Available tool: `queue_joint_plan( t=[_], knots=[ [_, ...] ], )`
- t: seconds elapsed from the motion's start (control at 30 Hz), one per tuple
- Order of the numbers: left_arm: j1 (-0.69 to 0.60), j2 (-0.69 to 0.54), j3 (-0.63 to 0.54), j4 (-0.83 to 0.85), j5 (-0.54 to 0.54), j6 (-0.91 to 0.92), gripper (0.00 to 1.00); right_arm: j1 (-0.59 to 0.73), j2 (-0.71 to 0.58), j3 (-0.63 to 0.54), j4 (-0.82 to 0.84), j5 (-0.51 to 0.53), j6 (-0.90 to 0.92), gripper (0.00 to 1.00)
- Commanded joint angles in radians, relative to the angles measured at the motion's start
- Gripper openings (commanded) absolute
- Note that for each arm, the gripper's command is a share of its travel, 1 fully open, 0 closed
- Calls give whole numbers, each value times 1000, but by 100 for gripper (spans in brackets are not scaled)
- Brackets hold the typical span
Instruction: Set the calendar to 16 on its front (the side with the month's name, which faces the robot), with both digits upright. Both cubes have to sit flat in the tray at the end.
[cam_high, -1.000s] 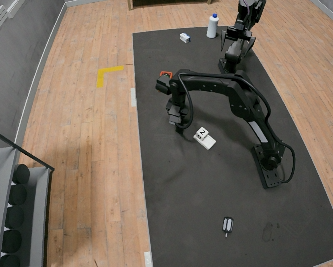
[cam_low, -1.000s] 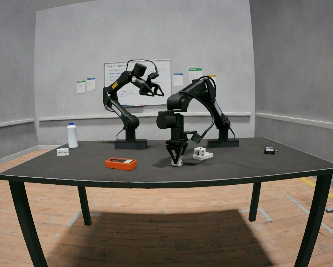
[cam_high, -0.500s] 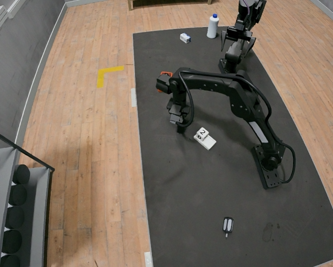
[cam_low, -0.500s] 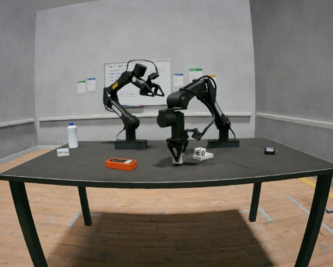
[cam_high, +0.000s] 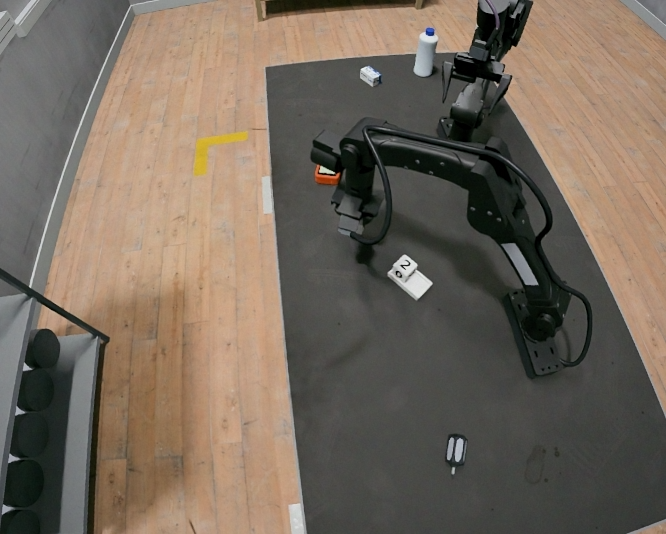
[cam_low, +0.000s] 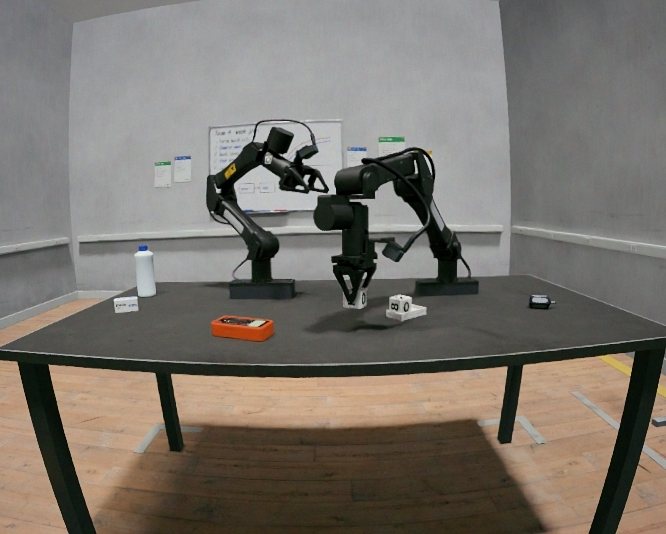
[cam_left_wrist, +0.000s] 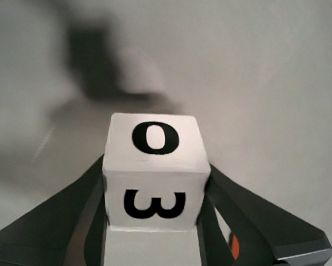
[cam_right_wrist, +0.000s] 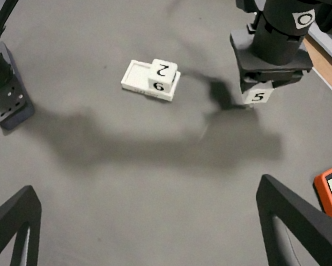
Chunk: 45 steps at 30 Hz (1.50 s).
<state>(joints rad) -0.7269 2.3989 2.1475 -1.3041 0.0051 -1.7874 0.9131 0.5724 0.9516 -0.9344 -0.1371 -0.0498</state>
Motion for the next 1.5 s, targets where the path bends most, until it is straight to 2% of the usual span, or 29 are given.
queue_joint_plan(
  t=[0.0,0.13,0.4,0.47,0.63,0.73,0.9,1.13,1.23,1.47],
  knots=[
    [20,-97,-70,14,-5,23,35,-8,4,26,1,-3,-5,100],
    [41,-216,-233,51,-5,45,35,-8,4,26,1,-3,-5,100],
    [98,-534,-668,148,-4,95,35,-8,4,26,1,-3,-5,100],
    [98,-534,-668,148,-4,95,35,-8,4,26,1,-3,-5,100],
    [124,-688,-871,201,-2,117,35,-8,4,26,1,-3,-5,100],
    [135,-749,-950,219,-2,126,35,-8,4,26,1,-3,-5,100],
    [147,-814,-1034,233,-1,133,35,-8,4,26,1,-3,-5,100],
    [149,-827,-1050,220,-1,161,35,-8,4,26,1,-3,-5,100],
    [147,-826,-1048,217,-4,254,35,-8,4,26,1,-3,-5,100],
    [140,-817,-1026,210,-15,594,35,-8,4,26,1,-3,-5,100]
  ],
)
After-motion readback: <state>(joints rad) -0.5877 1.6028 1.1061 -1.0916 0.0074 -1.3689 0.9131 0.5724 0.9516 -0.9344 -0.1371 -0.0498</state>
